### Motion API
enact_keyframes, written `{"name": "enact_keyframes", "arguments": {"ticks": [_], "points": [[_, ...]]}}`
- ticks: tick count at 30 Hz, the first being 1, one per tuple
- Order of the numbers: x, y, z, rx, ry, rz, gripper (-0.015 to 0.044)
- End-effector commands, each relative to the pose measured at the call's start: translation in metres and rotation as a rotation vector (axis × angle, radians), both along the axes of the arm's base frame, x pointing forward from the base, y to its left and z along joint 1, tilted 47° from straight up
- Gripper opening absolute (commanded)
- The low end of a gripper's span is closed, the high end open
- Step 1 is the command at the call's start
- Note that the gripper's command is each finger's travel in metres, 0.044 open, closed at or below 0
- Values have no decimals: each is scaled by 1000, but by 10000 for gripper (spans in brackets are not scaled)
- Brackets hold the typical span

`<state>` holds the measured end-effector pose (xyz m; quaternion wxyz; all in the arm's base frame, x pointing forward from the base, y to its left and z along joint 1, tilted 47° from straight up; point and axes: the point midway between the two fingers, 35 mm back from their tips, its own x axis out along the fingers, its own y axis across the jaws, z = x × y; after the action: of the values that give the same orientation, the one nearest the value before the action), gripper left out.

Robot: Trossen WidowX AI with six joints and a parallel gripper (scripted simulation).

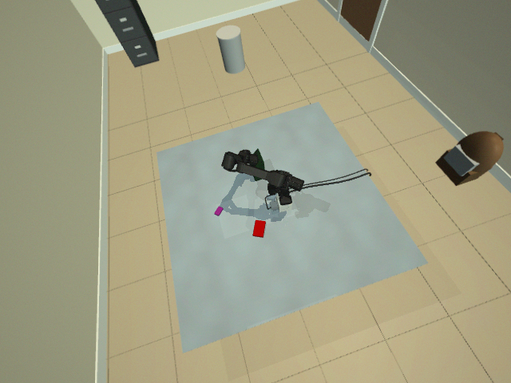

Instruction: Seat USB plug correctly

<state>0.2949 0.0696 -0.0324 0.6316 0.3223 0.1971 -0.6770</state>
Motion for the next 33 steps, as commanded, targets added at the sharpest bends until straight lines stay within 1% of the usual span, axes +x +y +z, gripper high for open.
{"name": "enact_keyframes", "arguments": {"ticks": [1,33], "points": [[0,-1,0,0,45,40,0],[0,-1,-1,-5,662,621,0]]}}
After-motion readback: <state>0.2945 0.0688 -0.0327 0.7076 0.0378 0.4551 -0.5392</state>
